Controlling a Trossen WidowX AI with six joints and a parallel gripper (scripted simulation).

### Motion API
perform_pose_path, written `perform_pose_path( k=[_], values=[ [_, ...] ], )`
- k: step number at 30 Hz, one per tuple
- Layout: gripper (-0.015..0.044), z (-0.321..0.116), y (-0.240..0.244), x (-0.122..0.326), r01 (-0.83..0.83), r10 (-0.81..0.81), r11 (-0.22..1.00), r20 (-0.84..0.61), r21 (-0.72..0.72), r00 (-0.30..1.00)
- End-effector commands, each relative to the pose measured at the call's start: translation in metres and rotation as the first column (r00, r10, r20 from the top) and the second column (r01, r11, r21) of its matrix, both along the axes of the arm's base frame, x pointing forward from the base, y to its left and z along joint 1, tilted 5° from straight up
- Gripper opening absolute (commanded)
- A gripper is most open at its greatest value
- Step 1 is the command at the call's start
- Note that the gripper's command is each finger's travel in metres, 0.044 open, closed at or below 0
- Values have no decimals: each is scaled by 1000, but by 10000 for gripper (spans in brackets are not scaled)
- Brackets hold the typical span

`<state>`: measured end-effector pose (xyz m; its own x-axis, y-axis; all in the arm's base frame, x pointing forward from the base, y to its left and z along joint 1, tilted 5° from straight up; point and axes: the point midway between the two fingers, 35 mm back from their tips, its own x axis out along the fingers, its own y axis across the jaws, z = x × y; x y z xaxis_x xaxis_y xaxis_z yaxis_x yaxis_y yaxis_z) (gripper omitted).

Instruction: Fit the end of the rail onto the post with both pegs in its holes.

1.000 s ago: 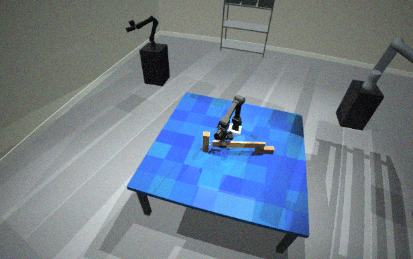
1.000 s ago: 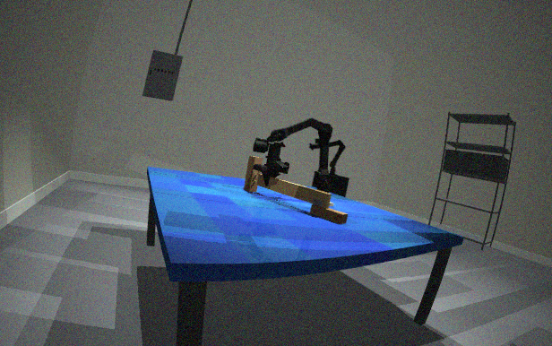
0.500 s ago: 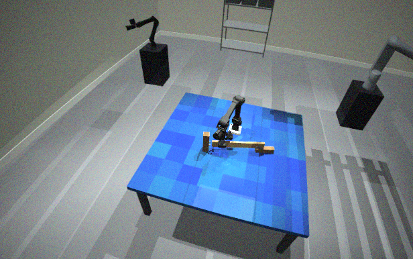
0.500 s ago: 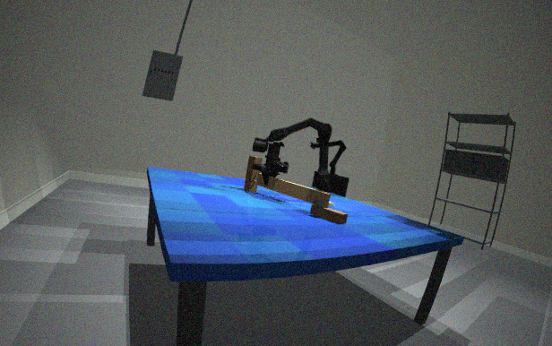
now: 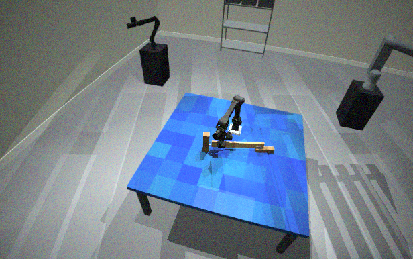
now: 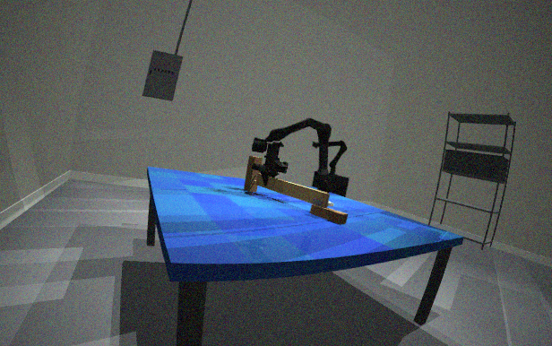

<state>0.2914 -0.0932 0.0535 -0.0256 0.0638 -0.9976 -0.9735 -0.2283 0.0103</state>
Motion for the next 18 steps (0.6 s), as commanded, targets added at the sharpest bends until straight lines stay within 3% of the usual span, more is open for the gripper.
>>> perform_pose_path(
  k=[1, 18],
  values=[
    [0, 1, -3, 2, -1, 2, 1000, 8, -5, 1000],
    [0, 2, -8, 3, -1, 2, 1000, 8, -5, 1000]
  ],
)
